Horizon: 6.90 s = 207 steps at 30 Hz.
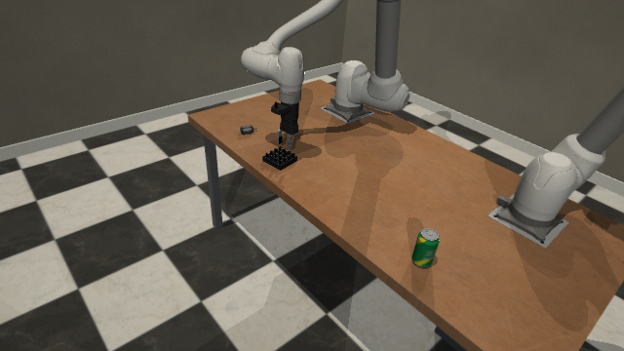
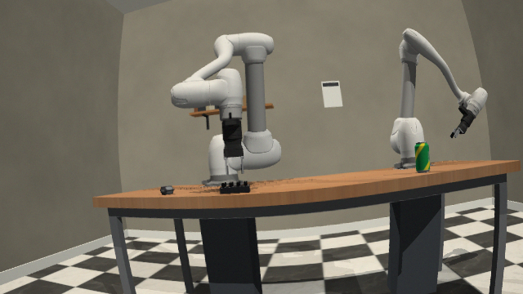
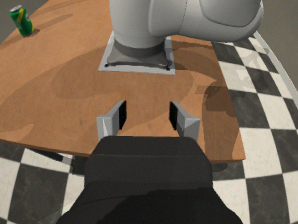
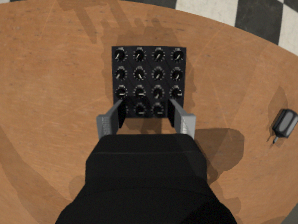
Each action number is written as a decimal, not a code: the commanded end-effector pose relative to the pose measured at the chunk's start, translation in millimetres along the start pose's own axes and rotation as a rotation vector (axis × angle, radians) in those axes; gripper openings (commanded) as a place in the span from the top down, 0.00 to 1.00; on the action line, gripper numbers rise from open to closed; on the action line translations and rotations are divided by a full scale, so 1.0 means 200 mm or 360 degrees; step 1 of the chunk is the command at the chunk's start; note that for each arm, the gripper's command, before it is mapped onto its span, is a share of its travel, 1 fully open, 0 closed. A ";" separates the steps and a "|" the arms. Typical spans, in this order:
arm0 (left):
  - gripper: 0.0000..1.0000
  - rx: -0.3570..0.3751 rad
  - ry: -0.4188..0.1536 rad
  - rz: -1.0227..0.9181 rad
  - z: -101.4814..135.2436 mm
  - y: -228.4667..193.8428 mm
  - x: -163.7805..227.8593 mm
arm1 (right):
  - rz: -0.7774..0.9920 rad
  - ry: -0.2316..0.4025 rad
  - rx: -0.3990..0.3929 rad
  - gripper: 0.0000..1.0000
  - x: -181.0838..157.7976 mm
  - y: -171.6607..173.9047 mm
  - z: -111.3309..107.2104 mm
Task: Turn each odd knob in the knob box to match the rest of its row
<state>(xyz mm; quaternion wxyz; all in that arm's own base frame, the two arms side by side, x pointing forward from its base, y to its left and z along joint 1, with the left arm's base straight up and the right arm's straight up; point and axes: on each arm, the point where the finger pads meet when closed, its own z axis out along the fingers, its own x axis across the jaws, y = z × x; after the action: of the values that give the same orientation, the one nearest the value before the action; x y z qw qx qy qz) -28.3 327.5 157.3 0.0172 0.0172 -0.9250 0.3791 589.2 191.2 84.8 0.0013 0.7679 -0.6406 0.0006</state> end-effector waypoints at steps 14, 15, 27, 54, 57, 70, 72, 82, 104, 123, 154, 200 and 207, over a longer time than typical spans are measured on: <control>0.00 0.0012 -0.0009 0.0007 0.01 -0.02 0.00 | 0.0018 -0.0010 0.0008 0.00 -0.02 0.16 -0.01; 0.00 0.0012 -0.0009 0.0007 0.01 -0.02 0.00 | 0.0018 -0.0010 0.0008 0.00 -0.02 0.17 -0.01; 0.00 0.0012 -0.0009 0.0007 0.01 -0.02 0.00 | 0.0019 -0.0010 0.0008 0.00 -0.02 0.23 -0.01; 0.00 0.0012 -0.0009 0.0007 0.01 -0.02 0.00 | 0.0019 -0.0010 0.0009 0.00 -0.01 0.23 -0.01; 0.00 0.0012 -0.0009 0.0007 0.01 -0.02 0.00 | 0.0019 -0.0010 0.0009 0.00 -0.01 0.23 -0.01; 0.00 0.0012 -0.0009 0.0007 0.01 -0.02 0.00 | 0.0042 -0.0010 0.0011 0.00 -0.01 0.22 -0.01; 0.00 0.0012 -0.0009 0.0007 0.01 -0.02 0.00 | 0.0114 -0.0010 0.0010 0.00 -0.01 0.19 -0.02; 0.00 0.0012 -0.0009 0.0007 0.01 -0.02 0.00 | 0.0656 0.0001 -0.0001 0.00 0.03 0.12 -0.03; 0.00 0.0012 -0.0009 0.0007 0.01 -0.02 0.00 | 0.1953 0.0000 -0.0001 0.00 0.08 -0.01 -0.08; 0.00 0.0012 -0.0009 0.0007 0.01 -0.02 0.00 | 0.2562 0.0001 -0.0002 0.54 0.08 -0.06 -0.10; 0.00 0.0012 -0.0009 0.0007 0.01 -0.02 0.00 | 0.2562 0.0001 -0.0002 0.54 0.08 -0.06 -0.10; 0.00 0.0012 -0.0009 0.0007 0.01 -0.02 0.00 | 0.2602 0.0001 0.0001 0.54 0.09 -0.05 0.08; 0.00 0.0012 -0.0009 0.0007 0.01 -0.02 0.00 | 0.2601 0.0000 0.0002 0.54 0.08 -0.05 0.12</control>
<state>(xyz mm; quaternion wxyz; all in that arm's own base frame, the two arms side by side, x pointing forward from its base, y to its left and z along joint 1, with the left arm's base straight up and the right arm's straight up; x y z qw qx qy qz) -28.3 327.5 157.3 0.0172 0.0172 -0.9250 0.3791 603.4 177.1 67.7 0.0011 0.0593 -0.9982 -0.0008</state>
